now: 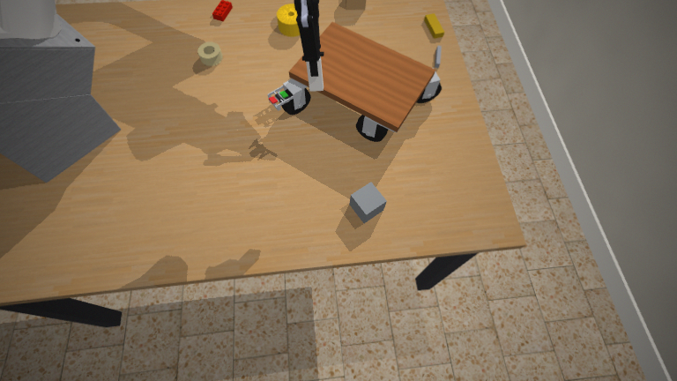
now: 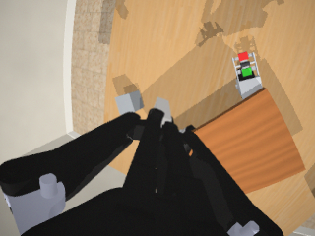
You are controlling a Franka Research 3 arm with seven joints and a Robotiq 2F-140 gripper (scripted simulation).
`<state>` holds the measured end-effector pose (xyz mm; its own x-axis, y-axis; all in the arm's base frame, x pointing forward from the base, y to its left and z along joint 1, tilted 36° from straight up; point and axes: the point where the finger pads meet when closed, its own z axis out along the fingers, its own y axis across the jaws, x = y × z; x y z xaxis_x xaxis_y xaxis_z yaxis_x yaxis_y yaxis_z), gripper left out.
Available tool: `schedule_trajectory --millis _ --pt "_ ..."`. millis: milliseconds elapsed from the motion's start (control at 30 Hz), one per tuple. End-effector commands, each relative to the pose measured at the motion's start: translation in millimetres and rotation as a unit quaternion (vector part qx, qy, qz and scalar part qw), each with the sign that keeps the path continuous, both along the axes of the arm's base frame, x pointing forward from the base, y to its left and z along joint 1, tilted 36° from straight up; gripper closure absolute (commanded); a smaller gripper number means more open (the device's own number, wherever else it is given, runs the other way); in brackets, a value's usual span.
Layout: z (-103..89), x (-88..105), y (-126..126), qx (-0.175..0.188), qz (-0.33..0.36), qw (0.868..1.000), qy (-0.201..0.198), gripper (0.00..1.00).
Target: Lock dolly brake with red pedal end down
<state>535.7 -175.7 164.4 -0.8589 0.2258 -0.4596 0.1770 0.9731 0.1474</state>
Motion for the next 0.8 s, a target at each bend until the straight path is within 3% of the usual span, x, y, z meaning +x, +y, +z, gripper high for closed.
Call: schedule_trajectory --millis 0,67,100,233,367,400,467,567,600,700,733,767 --pt "-7.6 -13.4 11.4 0.079 -0.075 0.994 0.028 1.0" --pt "-7.6 -13.4 11.4 0.079 -0.075 0.994 0.028 1.0" --pt "-23.8 -46.0 41.3 0.132 -0.114 0.984 0.041 1.0" --pt "-23.8 -46.0 41.3 0.183 -0.158 0.969 0.058 1.0" --pt "-23.8 -46.0 41.3 0.183 -0.158 0.969 0.058 1.0" --pt "-31.0 -67.8 68.7 0.242 -0.2 0.947 0.072 1.0" --pt "-31.0 -67.8 68.7 0.266 -0.221 0.935 0.081 1.0" --pt "-31.0 -67.8 68.7 0.266 -0.221 0.935 0.081 1.0" --pt "-32.9 -79.8 87.6 0.313 -0.254 0.91 0.093 1.0" --pt "-32.9 -79.8 87.6 0.318 -0.259 0.907 0.095 1.0" --pt "-33.0 -84.7 96.4 0.342 -0.276 0.892 0.102 1.0" --pt "-33.0 -84.7 96.4 0.342 -0.276 0.892 0.102 1.0"
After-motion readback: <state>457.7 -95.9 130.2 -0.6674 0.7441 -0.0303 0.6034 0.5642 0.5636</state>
